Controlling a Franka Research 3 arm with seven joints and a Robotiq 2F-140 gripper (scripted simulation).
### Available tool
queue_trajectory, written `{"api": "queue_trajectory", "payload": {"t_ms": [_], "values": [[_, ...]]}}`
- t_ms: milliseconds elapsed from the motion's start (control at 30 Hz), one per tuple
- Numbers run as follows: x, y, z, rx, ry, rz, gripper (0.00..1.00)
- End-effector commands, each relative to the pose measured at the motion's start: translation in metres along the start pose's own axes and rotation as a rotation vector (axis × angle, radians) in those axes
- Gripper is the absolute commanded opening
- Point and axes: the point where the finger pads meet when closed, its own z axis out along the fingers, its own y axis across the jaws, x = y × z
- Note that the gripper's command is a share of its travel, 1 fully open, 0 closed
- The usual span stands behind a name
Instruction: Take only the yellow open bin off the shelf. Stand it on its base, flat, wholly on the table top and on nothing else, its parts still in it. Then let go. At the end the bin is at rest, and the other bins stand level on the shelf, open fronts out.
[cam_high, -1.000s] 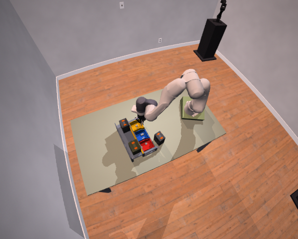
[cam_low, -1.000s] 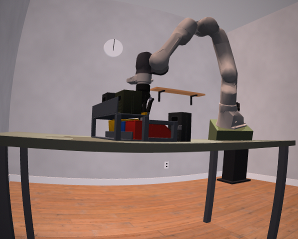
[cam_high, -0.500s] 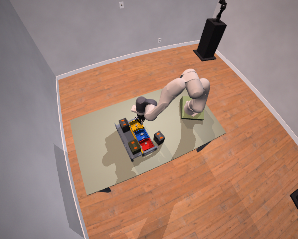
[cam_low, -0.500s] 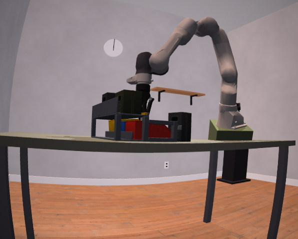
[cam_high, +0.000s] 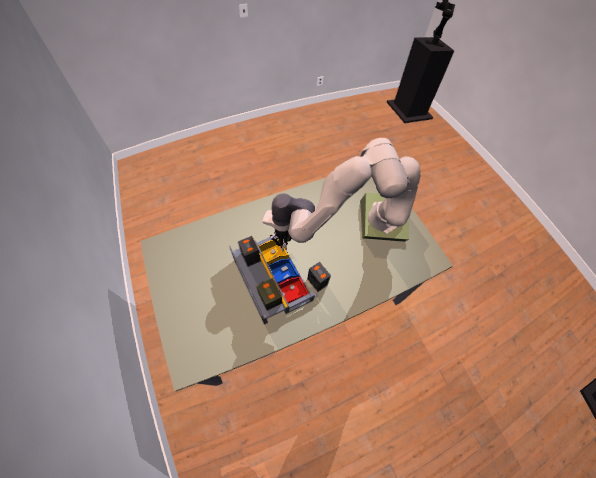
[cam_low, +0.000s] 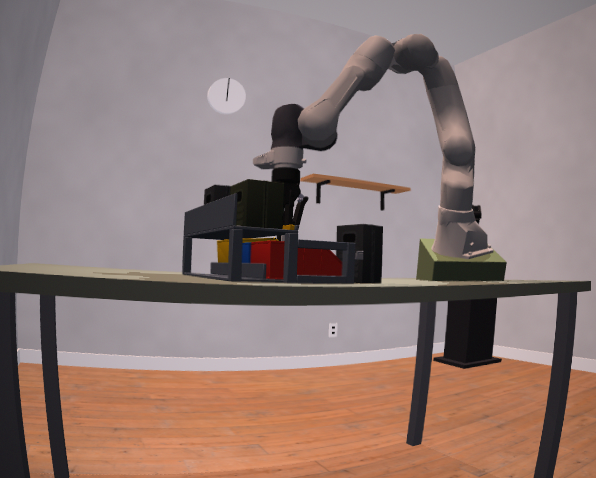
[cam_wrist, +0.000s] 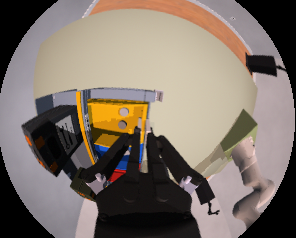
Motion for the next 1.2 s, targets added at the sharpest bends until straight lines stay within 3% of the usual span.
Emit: {"api": "queue_trajectory", "payload": {"t_ms": [0,500,667,1067,1167], "values": [[0.001,-0.002,-0.001,0.003,0.002,-0.002,0.0],[0.002,-0.004,-0.002,0.006,0.004,-0.004,0.0],[0.0,0.029,0.0,0.006,0.004,-0.004,0.0],[0.0,0.029,0.0,0.006,0.004,-0.004,0.0],[-0.001,0.05,0.003,0.002,0.001,0.003,0.0]]}}
